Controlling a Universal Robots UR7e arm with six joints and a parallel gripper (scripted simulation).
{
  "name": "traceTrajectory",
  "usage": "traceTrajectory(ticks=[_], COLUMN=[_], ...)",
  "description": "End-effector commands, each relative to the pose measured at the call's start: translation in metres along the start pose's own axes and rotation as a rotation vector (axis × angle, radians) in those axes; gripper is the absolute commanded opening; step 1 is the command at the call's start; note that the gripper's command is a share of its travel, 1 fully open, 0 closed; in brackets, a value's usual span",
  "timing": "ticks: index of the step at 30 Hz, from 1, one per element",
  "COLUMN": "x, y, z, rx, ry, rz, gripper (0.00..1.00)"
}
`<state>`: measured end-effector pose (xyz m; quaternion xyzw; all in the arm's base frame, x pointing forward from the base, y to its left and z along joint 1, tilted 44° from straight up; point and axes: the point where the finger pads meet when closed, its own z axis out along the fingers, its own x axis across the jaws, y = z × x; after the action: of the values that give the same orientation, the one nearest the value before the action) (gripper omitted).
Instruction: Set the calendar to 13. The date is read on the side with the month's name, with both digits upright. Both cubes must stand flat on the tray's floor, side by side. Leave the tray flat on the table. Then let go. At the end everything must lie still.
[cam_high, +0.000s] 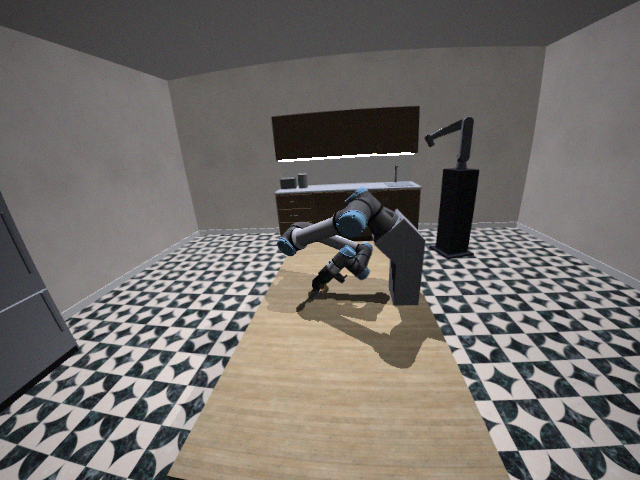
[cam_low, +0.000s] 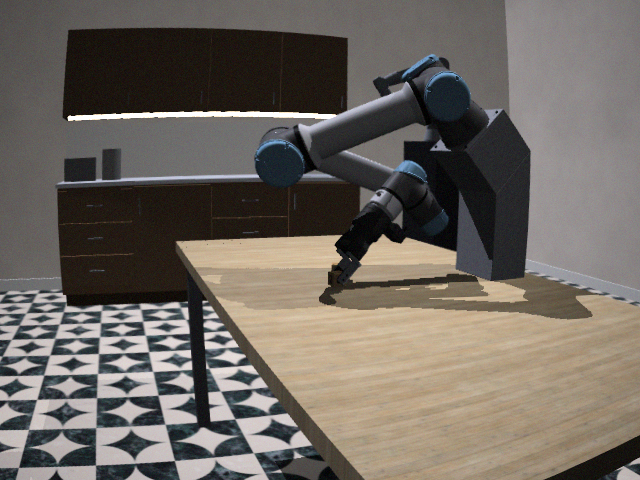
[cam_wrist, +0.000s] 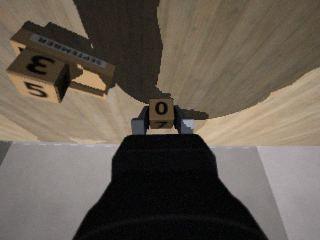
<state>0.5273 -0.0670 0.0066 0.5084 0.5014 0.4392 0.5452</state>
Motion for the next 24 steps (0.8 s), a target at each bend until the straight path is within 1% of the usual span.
traceTrajectory(ticks=[1,6,8,13,24], x=[0.000,0.000,0.000,0.000,0.000], y=[0.015,0.029,0.029,0.038,0.040], z=[-0.015,-0.029,-0.029,-0.038,-0.039], rx=[-0.001,-0.001,-0.001,-0.001,-0.001], ry=[0.000,0.000,0.000,0.000,0.000], rz=[0.000,0.000,0.000,0.000,0.000], gripper=[0.60,0.60,0.60,0.60,0.60])
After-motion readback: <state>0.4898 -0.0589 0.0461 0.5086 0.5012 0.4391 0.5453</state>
